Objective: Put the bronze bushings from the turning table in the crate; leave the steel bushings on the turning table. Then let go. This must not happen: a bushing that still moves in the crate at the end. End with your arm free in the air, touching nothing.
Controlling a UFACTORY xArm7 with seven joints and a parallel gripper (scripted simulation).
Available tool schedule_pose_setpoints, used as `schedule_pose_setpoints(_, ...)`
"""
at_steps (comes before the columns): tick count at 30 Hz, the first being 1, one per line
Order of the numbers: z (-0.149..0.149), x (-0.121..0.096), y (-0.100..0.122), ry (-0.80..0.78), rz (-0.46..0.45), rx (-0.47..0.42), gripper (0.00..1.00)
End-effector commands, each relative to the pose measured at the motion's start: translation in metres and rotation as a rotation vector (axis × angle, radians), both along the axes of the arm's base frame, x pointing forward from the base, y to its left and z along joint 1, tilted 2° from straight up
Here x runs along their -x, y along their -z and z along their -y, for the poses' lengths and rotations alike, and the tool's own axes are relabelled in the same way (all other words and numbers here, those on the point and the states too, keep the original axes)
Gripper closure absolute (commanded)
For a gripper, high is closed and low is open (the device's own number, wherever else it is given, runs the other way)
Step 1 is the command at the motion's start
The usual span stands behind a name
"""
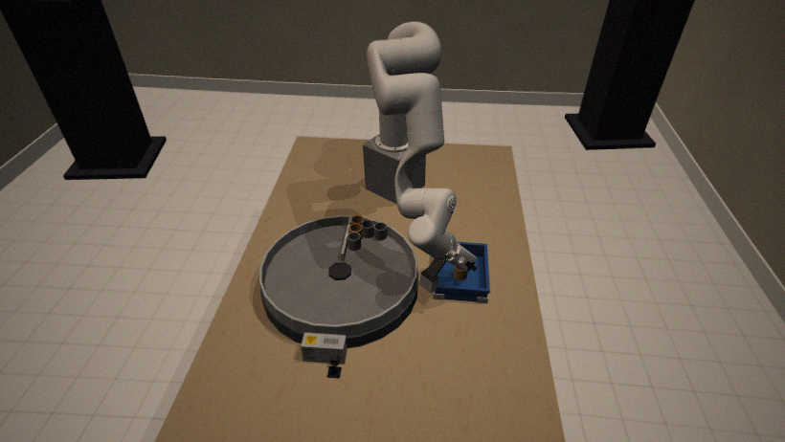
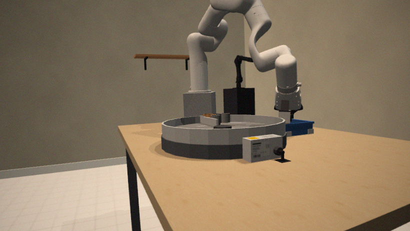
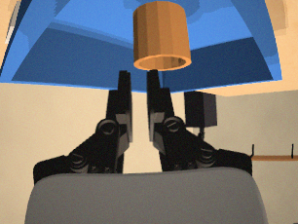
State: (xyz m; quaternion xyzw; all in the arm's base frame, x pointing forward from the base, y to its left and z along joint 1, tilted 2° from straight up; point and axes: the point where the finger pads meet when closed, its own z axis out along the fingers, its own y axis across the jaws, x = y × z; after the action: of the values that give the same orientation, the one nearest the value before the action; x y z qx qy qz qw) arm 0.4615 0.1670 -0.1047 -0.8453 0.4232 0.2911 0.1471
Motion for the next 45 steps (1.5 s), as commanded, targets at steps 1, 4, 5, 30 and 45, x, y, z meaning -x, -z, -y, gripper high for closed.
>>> schedule_pose_setpoints(1,-0.001,-0.001,-0.023,0.000,0.005,-0.001,0.88)
schedule_pose_setpoints(4,-0.001,-0.001,-0.028,0.000,0.005,-0.001,0.88)
schedule_pose_setpoints(5,-0.001,-0.001,-0.033,0.000,0.005,-0.001,0.88)
schedule_pose_setpoints(30,-0.002,0.000,-0.072,0.000,0.005,-0.001,0.88)
schedule_pose_setpoints(45,-0.002,0.000,-0.072,0.000,0.005,-0.001,0.88)
